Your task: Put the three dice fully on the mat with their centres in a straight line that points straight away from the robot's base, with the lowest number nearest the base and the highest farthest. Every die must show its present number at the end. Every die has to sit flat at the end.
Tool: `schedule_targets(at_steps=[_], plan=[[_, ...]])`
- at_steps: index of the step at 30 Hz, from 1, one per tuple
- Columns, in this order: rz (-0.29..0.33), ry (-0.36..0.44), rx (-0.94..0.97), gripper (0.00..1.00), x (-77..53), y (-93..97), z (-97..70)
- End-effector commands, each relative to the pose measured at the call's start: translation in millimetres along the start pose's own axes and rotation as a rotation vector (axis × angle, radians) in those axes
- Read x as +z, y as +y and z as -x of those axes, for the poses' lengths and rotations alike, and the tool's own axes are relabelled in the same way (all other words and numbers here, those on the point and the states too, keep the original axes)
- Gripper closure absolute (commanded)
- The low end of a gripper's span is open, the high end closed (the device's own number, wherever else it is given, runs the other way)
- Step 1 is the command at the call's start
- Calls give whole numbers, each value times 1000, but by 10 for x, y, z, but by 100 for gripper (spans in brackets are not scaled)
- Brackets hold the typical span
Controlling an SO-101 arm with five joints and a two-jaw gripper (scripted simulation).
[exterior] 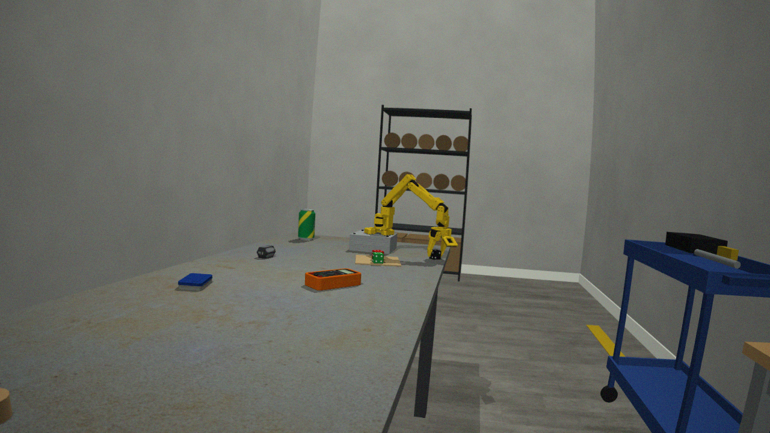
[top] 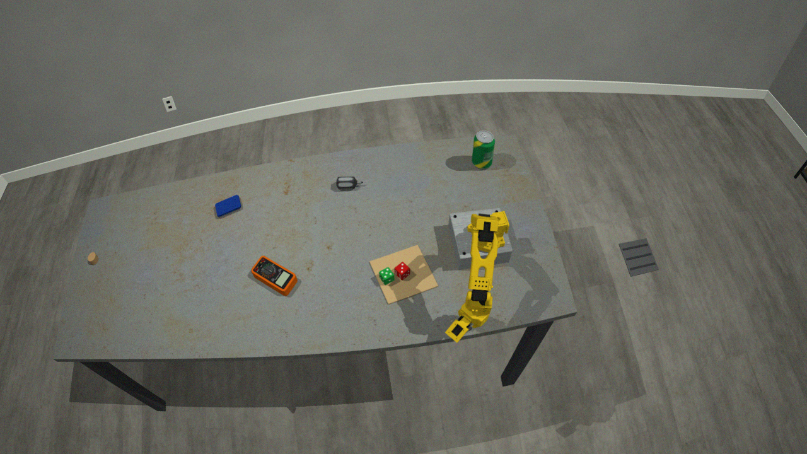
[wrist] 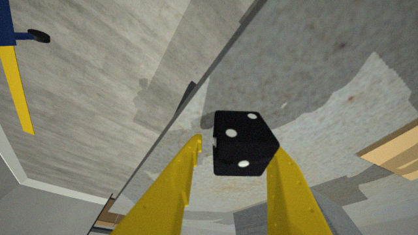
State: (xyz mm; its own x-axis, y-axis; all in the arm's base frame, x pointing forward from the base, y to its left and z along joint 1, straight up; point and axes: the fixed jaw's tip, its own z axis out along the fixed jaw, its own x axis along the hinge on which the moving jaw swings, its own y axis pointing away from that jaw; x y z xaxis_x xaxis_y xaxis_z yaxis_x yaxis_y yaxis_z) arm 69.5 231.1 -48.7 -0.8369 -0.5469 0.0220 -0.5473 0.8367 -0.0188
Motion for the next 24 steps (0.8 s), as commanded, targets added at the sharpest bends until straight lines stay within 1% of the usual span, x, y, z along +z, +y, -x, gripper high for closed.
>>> schedule_targets(at_steps=[1,6,14,24], plan=[[1,1,1,77,7,-34,2],[1,1,1,80,7,-54,2],[1,1,1,83,7,-71,1],[1,1,1,84,7,-77,1]])
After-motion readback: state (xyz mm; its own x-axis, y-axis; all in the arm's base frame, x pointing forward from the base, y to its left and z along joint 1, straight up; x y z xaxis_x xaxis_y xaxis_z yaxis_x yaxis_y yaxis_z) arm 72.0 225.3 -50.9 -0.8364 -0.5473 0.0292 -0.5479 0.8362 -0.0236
